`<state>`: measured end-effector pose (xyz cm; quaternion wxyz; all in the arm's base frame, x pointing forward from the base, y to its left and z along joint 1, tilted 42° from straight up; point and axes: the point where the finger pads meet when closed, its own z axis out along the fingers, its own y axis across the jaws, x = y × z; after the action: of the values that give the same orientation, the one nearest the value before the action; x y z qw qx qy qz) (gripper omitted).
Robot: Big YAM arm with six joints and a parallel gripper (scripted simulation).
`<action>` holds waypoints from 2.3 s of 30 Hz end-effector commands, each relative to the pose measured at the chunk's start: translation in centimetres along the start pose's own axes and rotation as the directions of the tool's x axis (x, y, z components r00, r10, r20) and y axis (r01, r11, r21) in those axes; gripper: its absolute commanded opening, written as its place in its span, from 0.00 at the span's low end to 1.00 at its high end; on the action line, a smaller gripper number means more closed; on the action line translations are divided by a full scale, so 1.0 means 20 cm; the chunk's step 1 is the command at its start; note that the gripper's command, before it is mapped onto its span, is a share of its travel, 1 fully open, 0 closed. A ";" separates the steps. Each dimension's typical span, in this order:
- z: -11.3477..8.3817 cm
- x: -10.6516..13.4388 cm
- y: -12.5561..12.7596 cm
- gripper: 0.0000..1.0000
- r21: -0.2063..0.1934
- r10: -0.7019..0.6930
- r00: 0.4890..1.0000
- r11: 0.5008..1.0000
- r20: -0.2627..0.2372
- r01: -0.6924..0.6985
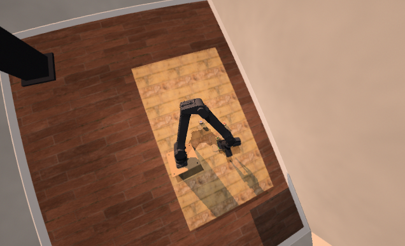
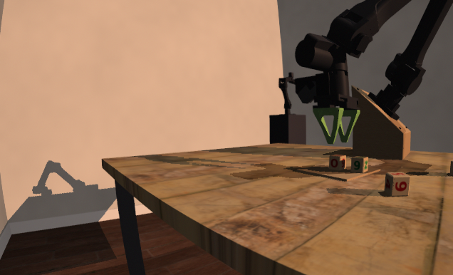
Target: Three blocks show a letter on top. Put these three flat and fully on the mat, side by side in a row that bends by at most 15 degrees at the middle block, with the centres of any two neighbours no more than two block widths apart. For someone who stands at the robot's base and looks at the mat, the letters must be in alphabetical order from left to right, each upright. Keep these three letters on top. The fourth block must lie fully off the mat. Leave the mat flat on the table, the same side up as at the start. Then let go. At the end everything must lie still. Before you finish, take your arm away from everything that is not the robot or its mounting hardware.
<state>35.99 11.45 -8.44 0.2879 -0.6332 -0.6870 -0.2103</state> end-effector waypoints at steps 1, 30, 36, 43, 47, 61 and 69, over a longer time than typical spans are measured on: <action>0.05 0.00 -0.02 0.65 0.010 0.012 1.000 1.000 0.000 -0.012; 0.12 0.00 -0.02 0.65 0.011 0.014 1.000 1.000 0.000 -0.014; 0.12 0.00 -0.02 0.65 0.011 0.014 1.000 1.000 0.000 -0.014; 0.12 0.00 -0.02 0.65 0.011 0.014 1.000 1.000 0.000 -0.014; 0.12 0.00 -0.02 0.65 0.011 0.014 1.000 1.000 0.000 -0.014; 0.12 0.00 -0.02 0.65 0.011 0.014 1.000 1.000 0.000 -0.014; 0.12 0.00 -0.02 0.65 0.011 0.014 1.000 1.000 0.000 -0.014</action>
<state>35.85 12.55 -9.69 0.2877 -0.6355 -0.6851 -0.2100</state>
